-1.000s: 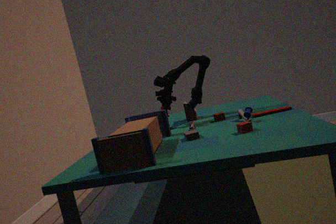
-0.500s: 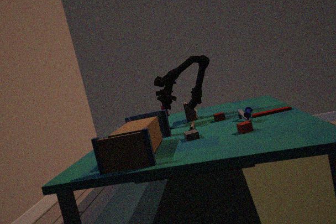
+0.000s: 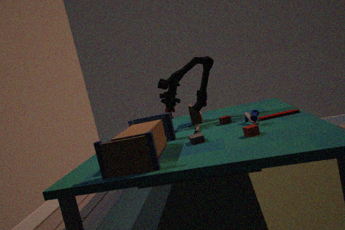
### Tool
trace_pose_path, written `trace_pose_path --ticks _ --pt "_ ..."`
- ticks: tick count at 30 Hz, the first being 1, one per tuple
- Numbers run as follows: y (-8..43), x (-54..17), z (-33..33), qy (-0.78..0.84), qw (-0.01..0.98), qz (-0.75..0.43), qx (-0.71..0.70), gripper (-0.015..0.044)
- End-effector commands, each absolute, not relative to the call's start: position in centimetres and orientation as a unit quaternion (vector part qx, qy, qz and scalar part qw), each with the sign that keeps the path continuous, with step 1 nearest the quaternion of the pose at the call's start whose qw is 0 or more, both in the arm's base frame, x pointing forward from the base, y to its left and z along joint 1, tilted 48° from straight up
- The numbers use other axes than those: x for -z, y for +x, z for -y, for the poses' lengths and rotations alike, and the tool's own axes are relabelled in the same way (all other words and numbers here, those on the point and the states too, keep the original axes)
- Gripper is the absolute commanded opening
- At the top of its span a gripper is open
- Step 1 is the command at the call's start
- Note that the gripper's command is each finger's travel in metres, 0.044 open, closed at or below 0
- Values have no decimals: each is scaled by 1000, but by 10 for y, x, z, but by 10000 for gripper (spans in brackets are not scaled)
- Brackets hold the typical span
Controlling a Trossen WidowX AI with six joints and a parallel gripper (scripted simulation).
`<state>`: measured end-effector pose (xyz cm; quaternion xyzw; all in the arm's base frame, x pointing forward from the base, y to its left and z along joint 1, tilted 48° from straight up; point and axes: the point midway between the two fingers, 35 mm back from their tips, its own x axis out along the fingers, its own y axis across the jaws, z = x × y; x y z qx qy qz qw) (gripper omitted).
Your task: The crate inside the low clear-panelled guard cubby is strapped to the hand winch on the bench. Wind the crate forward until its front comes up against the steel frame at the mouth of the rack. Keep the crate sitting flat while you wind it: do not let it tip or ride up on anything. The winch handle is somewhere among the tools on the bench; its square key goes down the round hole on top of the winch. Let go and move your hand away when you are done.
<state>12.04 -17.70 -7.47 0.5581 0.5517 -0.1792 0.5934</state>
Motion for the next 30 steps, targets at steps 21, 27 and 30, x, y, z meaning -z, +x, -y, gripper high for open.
trace_pose_path --ticks 21,27,30 --pt "83 97 190 551 587 -563 186 0" --pt "77 102 195 551 587 -563 186 0" --pt "74 105 197 551 587 -563 187 0"
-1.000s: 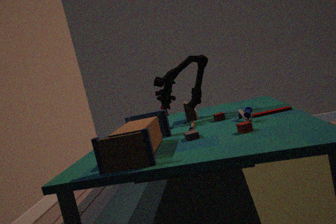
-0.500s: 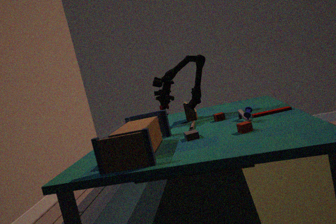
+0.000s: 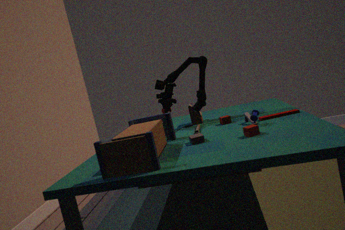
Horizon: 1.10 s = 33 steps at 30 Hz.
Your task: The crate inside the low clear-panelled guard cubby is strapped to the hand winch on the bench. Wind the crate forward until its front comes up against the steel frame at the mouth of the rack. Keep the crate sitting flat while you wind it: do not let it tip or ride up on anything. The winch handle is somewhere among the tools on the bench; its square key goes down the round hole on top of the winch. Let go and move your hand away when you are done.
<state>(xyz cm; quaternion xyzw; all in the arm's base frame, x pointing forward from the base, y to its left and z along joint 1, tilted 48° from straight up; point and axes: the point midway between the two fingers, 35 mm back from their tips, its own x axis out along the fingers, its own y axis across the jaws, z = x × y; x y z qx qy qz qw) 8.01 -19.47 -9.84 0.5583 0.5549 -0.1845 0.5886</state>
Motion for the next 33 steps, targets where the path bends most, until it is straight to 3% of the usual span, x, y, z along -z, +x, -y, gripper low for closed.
trace_pose_path --ticks 1,33 --pt "73 106 198 551 587 -563 187 0" --pt "57 141 231 549 588 -563 188 0"
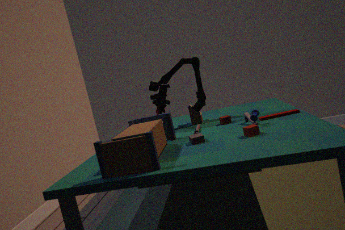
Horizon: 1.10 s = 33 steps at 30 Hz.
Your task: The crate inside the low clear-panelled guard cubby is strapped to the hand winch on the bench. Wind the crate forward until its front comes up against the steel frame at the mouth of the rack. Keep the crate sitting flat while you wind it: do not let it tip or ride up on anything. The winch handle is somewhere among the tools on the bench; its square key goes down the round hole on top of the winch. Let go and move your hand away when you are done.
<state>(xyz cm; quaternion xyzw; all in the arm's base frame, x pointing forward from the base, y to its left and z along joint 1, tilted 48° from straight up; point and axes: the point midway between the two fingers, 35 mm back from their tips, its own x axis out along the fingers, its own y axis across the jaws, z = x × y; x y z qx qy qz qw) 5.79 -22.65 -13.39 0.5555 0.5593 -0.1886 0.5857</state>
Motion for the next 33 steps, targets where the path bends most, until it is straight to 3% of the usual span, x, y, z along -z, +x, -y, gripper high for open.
trace_pose_path --ticks 1,33 --pt "57 142 231 549 588 -563 188 0" --pt "75 186 277 548 590 -562 190 0"
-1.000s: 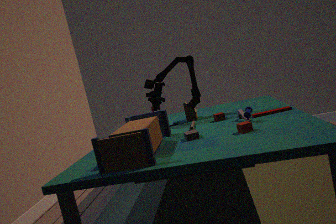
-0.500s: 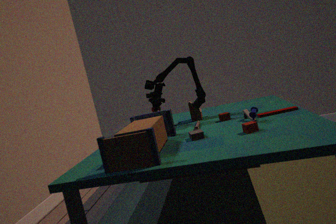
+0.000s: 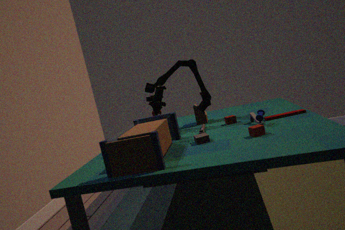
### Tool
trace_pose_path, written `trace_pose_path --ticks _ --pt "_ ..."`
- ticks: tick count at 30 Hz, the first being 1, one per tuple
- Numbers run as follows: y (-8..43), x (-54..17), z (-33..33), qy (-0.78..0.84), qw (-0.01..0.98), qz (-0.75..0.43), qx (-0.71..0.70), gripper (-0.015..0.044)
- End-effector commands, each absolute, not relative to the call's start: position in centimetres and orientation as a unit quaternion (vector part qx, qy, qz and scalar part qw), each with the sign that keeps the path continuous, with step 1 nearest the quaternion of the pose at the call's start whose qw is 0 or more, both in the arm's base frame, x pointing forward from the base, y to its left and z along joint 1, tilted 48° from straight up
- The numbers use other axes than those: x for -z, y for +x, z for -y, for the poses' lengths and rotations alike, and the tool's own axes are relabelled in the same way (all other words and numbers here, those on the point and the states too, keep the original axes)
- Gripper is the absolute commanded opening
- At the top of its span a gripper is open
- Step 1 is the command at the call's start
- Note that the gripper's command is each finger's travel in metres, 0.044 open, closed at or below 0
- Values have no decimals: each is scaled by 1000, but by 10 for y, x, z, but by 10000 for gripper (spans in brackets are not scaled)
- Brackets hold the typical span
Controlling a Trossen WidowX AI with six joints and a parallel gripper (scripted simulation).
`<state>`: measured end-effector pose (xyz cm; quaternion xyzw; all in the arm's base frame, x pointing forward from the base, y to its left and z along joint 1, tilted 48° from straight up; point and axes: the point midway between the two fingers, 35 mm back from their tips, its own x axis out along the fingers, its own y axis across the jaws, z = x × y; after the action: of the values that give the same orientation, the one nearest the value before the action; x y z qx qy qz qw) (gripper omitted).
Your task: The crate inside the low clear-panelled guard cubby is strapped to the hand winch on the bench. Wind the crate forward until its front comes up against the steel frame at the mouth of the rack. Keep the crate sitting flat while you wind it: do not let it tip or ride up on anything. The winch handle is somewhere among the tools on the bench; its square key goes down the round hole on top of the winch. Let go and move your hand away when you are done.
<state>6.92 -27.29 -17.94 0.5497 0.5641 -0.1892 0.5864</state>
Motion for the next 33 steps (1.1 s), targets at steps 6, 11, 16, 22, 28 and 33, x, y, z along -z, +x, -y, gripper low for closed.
trace_pose_path --ticks 6,11,16,22,28,33 --pt "81 190 283 547 590 -562 190 0" --pt "87 194 287 547 591 -562 190 0" --pt "92 198 291 547 591 -562 189 0" --pt "100 201 296 547 591 -561 189 0" --pt "108 204 300 547 592 -561 189 0" --pt "116 206 303 547 592 -561 189 0"
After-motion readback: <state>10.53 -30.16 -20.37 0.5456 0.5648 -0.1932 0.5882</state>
